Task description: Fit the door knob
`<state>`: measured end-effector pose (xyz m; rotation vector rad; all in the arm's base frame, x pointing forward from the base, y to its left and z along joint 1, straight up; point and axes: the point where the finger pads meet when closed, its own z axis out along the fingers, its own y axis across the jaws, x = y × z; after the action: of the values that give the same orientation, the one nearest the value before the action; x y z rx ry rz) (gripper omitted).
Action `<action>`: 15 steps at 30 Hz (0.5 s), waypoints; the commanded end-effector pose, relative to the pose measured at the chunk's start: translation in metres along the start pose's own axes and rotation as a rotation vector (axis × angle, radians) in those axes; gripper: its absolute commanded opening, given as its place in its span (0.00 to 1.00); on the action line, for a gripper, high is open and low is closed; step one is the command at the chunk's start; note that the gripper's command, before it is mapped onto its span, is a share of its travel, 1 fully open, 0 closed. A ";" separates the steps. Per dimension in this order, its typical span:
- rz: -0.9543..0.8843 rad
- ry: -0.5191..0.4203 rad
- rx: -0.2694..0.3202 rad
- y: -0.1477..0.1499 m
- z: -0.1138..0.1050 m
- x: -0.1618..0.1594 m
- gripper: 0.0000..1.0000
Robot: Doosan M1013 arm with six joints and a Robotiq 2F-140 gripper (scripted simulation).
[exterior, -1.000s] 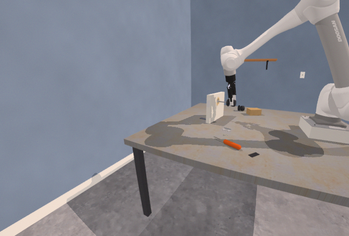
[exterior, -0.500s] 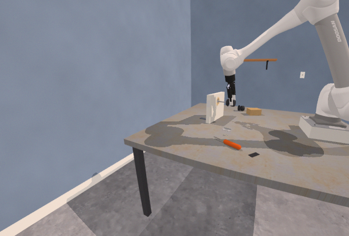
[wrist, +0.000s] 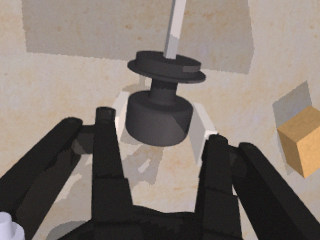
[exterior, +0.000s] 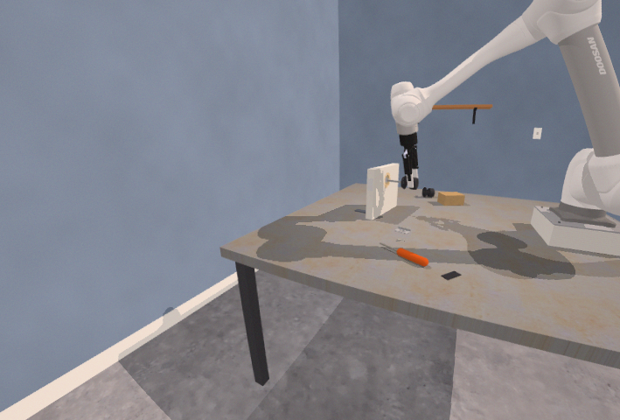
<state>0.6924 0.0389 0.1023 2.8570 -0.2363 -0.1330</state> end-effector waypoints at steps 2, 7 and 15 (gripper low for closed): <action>0.000 0.000 0.000 0.000 0.000 0.001 0.42; 0.000 0.000 0.000 0.000 0.000 0.002 0.42; 0.000 0.000 0.000 0.000 0.000 0.005 0.42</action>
<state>0.6968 0.0382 0.1024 2.8570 -0.2363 -0.1330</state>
